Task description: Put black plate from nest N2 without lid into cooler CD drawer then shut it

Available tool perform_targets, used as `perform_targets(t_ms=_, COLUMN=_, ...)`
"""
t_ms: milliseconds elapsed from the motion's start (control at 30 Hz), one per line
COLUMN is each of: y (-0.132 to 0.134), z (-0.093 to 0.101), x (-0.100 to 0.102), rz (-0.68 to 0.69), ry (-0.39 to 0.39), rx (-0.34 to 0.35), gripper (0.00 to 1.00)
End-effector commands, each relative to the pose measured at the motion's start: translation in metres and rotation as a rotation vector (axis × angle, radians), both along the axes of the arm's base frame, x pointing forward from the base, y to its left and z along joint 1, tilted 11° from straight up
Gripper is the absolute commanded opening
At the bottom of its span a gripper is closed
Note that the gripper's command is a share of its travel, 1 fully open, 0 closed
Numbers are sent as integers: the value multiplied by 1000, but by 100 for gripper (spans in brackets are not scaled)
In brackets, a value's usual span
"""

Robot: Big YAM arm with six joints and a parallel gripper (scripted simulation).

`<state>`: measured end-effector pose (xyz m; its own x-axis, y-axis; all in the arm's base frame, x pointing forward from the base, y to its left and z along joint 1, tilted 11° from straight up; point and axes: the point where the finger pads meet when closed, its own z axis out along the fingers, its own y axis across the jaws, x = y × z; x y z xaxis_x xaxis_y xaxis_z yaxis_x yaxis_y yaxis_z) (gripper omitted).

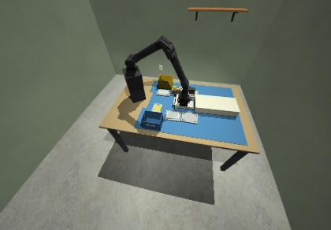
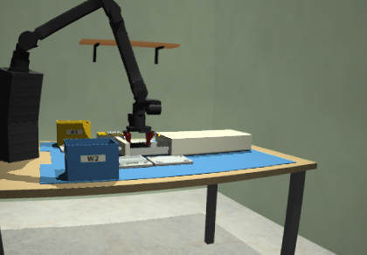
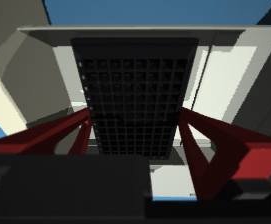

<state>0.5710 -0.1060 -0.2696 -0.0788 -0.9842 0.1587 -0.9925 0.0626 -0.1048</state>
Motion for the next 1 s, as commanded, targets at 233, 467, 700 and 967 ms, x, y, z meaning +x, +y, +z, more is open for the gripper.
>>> perform_targets(t_ms=233, y=-2, z=12, x=14, rz=2, ry=-35, rx=-1, gripper=0)
perform_targets(t_ms=467, y=-9, z=17, x=12, rz=-4, ry=-45, rx=-3, gripper=0)
perform_targets(t_ms=700, y=-10, z=3, x=16, rz=-4, ry=-41, rx=-2, gripper=0)
perform_targets(t_ms=967, y=-10, z=4, x=19, rz=-3, ry=-48, rx=-3, gripper=0)
